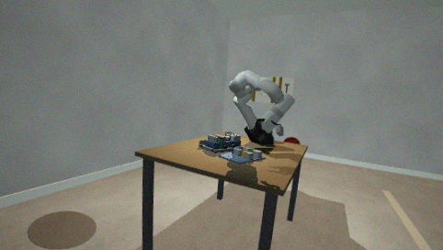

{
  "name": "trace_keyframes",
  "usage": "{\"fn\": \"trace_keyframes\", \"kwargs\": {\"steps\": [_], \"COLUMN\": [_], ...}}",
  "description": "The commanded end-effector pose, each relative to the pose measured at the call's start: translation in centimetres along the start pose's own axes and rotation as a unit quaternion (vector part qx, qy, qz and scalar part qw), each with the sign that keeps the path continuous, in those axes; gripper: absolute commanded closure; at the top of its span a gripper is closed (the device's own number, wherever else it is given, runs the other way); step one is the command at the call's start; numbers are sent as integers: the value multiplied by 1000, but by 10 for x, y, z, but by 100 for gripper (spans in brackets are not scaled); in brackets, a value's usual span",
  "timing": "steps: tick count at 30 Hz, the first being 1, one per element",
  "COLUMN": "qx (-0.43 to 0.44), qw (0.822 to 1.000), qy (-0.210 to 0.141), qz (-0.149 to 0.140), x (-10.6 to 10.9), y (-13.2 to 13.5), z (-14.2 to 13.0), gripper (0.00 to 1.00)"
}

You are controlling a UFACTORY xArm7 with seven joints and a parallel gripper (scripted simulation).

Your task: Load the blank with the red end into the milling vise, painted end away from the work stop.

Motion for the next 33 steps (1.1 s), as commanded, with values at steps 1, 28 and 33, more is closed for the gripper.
{"fn": "trace_keyframes", "kwargs": {"steps": [1,28,33], "qx": [-1,-1,-1], "qw": [1000,1000,1000], "qy": [2,2,2], "qz": [0,0,0], "x": [2,2,2], "y": [1,1,1], "z": [0,0,0], "gripper": [0,60,60]}}
Point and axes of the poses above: the point where the finger pads meet when closed, its own x axis back along the fingers, its own y axis across the jaws, z = x × y, the point moved 9 cm from there along x, back along the fingers, and after that the axes turned 14 degrees about -x, right-handed, at the moved point
